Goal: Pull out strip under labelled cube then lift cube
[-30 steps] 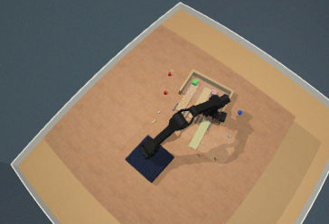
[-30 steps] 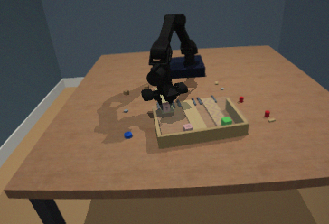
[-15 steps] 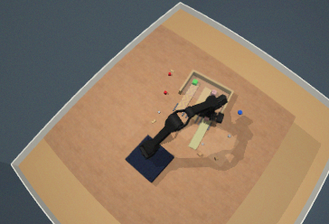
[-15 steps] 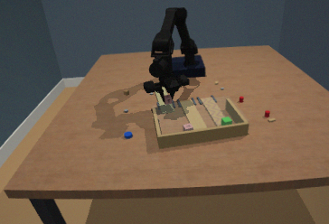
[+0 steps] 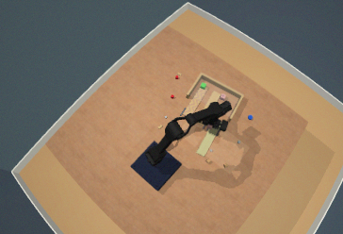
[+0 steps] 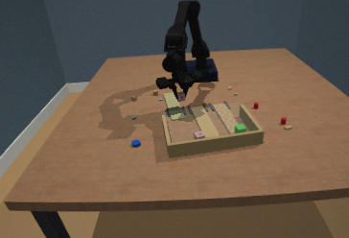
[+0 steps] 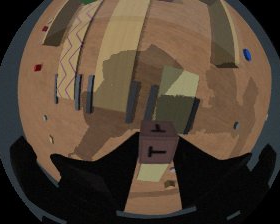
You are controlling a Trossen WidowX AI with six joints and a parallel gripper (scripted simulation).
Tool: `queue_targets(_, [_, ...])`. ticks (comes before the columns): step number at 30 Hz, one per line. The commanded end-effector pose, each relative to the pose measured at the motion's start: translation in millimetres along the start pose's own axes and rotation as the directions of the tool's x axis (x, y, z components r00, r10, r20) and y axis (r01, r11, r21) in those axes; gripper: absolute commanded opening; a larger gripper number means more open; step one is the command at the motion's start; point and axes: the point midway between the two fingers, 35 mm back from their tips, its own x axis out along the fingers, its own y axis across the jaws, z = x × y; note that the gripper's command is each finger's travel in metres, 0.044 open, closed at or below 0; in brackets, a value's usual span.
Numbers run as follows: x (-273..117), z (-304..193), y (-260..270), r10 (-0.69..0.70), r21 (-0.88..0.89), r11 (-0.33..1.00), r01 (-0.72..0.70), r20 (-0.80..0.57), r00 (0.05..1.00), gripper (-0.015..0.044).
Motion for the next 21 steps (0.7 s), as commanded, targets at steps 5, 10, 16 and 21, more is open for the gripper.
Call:
queue_targets(5, [-1.4,-19.5,13.9,-0.003,0.005,1.0,0.003,-0.003,1.0,0.0])
queue_targets(10, [-1.1,-32.8,23.8,-0.004,0.008,1.0,0.004,-0.002,1.0,0.0])
queue_targets(16, [0.1,-50.0,36.5,-0.003,0.008,1.0,0.003,-0.004,1.0,0.0])
queue_targets(21, [1.8,-65.2,47.8,0.0,0.004,1.0,0.0,-0.007,1.0,0.0])
